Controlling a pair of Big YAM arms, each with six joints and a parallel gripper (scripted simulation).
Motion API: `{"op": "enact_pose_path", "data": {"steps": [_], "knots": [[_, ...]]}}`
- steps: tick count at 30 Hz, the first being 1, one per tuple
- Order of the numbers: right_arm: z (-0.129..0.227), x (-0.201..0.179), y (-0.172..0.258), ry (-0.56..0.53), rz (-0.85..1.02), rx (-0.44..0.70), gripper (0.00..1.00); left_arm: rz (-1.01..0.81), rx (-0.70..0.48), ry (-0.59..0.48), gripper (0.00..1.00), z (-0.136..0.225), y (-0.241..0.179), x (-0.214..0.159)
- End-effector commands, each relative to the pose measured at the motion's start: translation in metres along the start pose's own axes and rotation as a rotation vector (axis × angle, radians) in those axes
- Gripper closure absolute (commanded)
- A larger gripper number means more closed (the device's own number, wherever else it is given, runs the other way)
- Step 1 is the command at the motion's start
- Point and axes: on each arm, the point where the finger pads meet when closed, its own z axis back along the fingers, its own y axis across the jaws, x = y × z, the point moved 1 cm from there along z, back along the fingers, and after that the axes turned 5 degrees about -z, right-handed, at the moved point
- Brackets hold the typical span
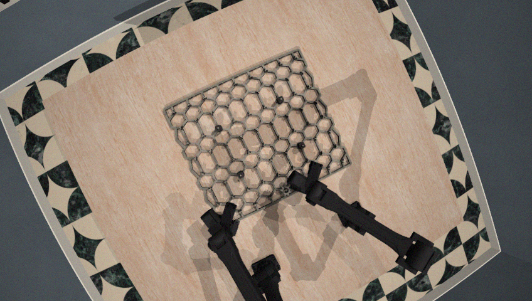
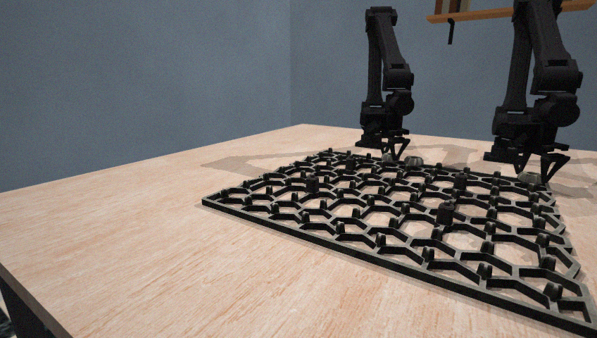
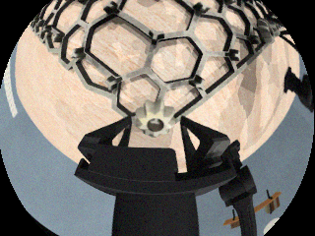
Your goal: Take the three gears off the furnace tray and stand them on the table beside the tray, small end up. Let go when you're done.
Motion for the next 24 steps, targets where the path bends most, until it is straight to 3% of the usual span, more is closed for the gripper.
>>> {"op": "enact_pose_path", "data": {"steps": [1, 18, 19, 20, 21, 22, 23, 24], "knots": [[-0.009, 0.003, 0.000, -0.001, -0.013, -0.011, 0.23, -0.018, -0.006, 0.004, 0.23, -0.007, -0.002, 0.003], [-0.010, 0.002, 0.003, -0.001, -0.021, -0.009, 0.44, -0.004, 0.014, -0.008, 0.43, -0.004, 0.006, 0.004], [-0.001, 0.003, 0.009, -0.004, -0.020, 0.010, 0.56, -0.016, 0.012, -0.007, 0.44, -0.006, 0.005, 0.005], [0.006, 0.004, 0.015, -0.006, -0.020, 0.023, 0.67, -0.016, 0.024, -0.013, 0.56, 0.003, 0.008, 0.007], [0.015, 0.004, 0.016, -0.008, -0.020, 0.038, 0.56, -0.016, 0.038, -0.020, 0.67, 0.010, 0.013, 0.009], [0.020, 0.004, 0.016, -0.008, -0.020, 0.039, 0.46, -0.016, 0.038, -0.020, 0.56, 0.015, 0.012, 0.009], [0.027, 0.004, 0.016, -0.008, -0.019, 0.040, 0.46, -0.016, 0.038, -0.021, 0.46, 0.020, 0.012, 0.009], [0.035, 0.004, 0.016, -0.009, -0.019, 0.040, 0.46, -0.016, 0.039, -0.021, 0.46, 0.027, 0.012, 0.009]]}}
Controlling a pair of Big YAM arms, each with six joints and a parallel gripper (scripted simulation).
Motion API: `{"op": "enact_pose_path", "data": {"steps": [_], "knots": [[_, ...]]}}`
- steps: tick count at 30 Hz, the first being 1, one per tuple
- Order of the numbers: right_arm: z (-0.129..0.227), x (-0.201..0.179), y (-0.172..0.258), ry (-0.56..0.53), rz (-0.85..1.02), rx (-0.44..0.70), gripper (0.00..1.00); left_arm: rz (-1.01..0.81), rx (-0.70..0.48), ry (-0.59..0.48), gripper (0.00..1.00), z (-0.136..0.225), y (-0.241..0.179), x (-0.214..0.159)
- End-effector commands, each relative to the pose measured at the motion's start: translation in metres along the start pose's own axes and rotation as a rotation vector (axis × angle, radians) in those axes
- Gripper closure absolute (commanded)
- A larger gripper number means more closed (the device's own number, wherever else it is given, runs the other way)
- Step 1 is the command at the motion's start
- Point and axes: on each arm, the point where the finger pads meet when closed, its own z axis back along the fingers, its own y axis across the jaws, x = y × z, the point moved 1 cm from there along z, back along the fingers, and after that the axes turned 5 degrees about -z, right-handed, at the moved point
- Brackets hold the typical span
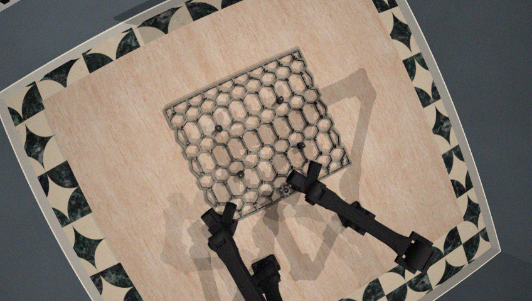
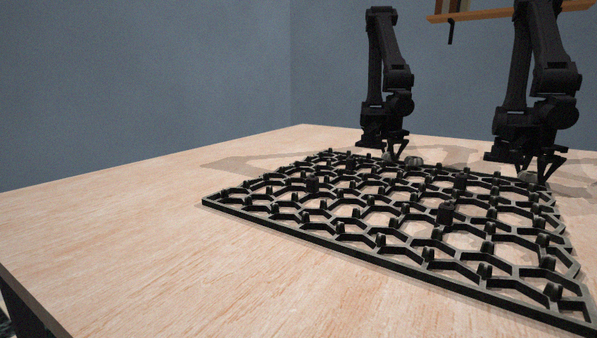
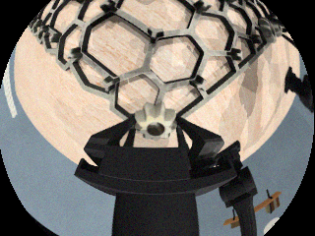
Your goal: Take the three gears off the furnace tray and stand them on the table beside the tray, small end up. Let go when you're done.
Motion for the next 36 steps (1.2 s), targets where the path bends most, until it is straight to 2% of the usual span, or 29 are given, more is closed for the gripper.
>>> {"op": "enact_pose_path", "data": {"steps": [1, 6, 9, 13, 18, 20, 26, 28, 32, 36], "knots": [[0.047, 0.003, 0.013, -0.011, -0.014, 0.044, 0.46, -0.015, 0.043, -0.024, 0.46, 0.041, 0.013, 0.009], [0.087, 0.002, 0.012, -0.011, -0.012, 0.046, 0.46, -0.011, 0.045, -0.025, 0.46, 0.085, 0.012, 0.007], [0.095, 0.002, 0.012, -0.011, -0.012, 0.048, 0.46, -0.011, 0.046, -0.026, 0.46, 0.098, 0.011, 0.007], [0.091, 0.002, 0.013, -0.009, -0.012, 0.033, 0.46, -0.010, 0.034, -0.019, 0.46, 0.094, 0.012, 0.007], [0.088, 0.025, 0.022, -0.013, 0.062, 0.045, 0.46, -0.043, 0.043, -0.022, 0.46, 0.089, 0.029, 0.002], [0.088, 0.048, 0.027, -0.014, 0.101, 0.052, 0.46, -0.070, 0.045, -0.021, 0.46, 0.085, 0.046, -0.006], [0.084, 0.177, 0.016, -0.040, 0.127, 0.065, 0.46, -0.065, 0.048, -0.017, 0.46, 0.063, 0.133, -0.051], [0.084, 0.177, 0.016, -0.040, 0.127, 0.065, 0.46, -0.065, 0.048, -0.017, 0.46, 0.063, 0.133, -0.051], [0.074, 0.265, -0.019, -0.055, 0.117, 0.053, 0.46, -0.043, 0.047, -0.014, 0.46, 0.050, 0.178, -0.076], [0.062, 0.322, -0.064, -0.049, 0.097, 0.031, 0.46, -0.027, 0.038, -0.012, 0.46, 0.041, 0.208, -0.093]]}}
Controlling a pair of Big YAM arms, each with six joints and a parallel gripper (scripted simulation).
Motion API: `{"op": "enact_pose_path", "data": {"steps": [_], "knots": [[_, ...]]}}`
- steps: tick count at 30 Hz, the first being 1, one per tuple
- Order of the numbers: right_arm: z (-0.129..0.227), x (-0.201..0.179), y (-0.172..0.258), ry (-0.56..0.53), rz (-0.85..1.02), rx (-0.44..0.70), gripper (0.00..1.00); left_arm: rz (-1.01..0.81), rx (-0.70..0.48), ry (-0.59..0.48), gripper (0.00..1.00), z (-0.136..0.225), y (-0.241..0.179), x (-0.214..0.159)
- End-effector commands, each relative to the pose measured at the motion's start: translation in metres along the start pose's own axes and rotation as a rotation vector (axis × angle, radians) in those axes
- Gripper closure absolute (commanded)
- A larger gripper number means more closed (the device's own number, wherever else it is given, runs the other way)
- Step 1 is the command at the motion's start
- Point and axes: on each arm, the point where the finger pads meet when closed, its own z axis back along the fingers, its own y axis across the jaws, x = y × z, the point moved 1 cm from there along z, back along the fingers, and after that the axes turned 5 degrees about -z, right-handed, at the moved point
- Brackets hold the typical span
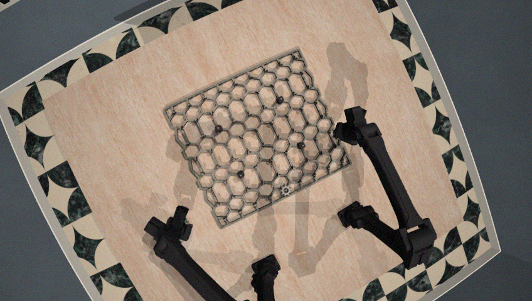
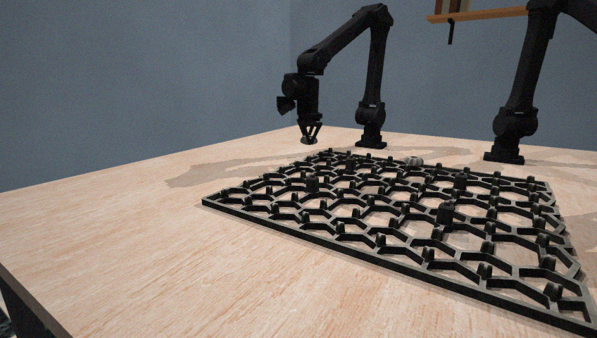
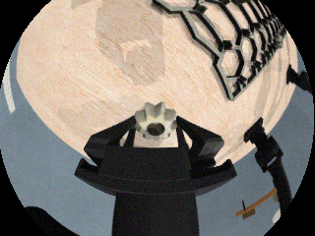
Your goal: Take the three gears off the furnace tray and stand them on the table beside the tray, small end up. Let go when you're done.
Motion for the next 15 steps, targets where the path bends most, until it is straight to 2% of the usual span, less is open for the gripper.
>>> {"op": "enact_pose_path", "data": {"steps": [1, 7, 10, 12, 15], "knots": [[0.007, 0.068, -0.013, -0.027, 0.105, 0.027, 0.46, -0.024, 0.058, -0.013, 0.46, 0.014, 0.049, -0.010], [-0.013, 0.124, -0.080, -0.017, 0.068, 0.003, 0.46, -0.003, 0.064, -0.014, 0.46, 0.008, 0.070, -0.016], [-0.017, 0.127, -0.083, -0.010, 0.074, 0.000, 0.46, -0.002, 0.077, -0.015, 0.46, 0.015, 0.071, -0.016], [-0.022, 0.139, -0.106, -0.007, 0.048, -0.005, 0.46, -0.001, 0.078, -0.013, 0.46, 0.015, 0.071, -0.017], [-0.025, 0.147, -0.117, -0.009, 0.031, -0.007, 0.46, -0.001, 0.078, -0.013, 0.46, 0.015, 0.071, -0.017]]}}
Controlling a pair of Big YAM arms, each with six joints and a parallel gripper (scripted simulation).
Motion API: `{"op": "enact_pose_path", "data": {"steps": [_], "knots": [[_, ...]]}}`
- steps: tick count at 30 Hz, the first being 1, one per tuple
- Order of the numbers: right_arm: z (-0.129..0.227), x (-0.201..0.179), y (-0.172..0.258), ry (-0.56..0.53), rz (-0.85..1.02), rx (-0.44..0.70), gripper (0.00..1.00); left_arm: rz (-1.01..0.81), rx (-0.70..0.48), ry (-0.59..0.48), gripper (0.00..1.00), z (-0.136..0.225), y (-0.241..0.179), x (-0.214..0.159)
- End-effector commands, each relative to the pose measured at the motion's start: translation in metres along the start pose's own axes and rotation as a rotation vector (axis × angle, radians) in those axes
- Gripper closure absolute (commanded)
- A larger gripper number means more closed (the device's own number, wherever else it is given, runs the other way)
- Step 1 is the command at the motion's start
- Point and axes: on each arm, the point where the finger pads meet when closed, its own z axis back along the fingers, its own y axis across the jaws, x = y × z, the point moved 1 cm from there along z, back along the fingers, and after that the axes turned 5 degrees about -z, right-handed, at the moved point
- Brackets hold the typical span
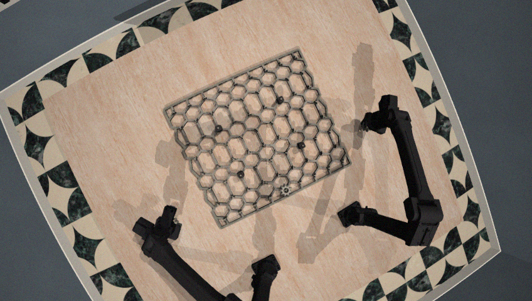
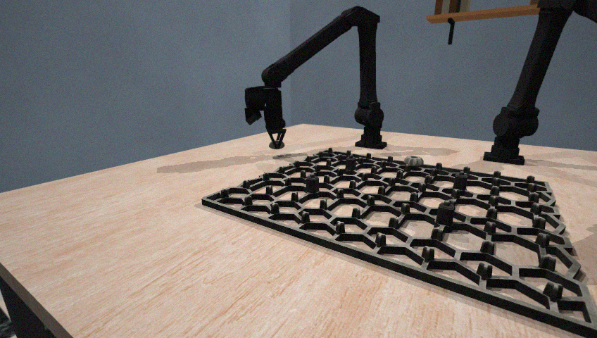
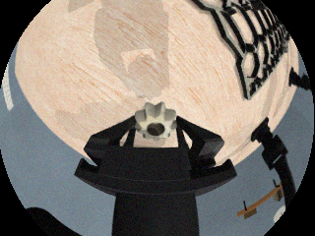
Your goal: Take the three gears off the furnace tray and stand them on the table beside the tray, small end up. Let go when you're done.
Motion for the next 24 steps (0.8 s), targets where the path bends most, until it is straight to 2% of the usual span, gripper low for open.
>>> {"op": "enact_pose_path", "data": {"steps": [1, 13, 14, 17, 20, 24], "knots": [[0.019, 0.041, -0.003, -0.067, 0.012, 0.025, 0.46, -0.017, 0.081, -0.009, 0.46, 0.029, 0.027, 0.006], [0.025, 0.040, 0.001, -0.080, 0.014, 0.028, 0.46, -0.017, 0.057, -0.006, 0.46, 0.021, 0.018, 0.005], [0.019, 0.030, -0.001, -0.059, 0.015, 0.022, 0.46, -0.017, 0.057, -0.006, 0.46, 0.021, 0.018, 0.005], [0.027, 0.046, 0.012, -0.055, 0.026, 0.021, 0.46, -0.028, 0.073, -0.008, 0.46, 0.039, 0.032, 0.015], [0.029, 0.048, 0.013, -0.055, 0.026, 0.021, 0.46, -0.028, 0.073, -0.008, 0.46, 0.041, 0.034, 0.016], [0.013, 0.046, 0.001, -0.048, 0.015, 0.019, 0.46, -0.017, 0.045, -0.005, 0.46, 0.013, 0.028, 0.003]]}}
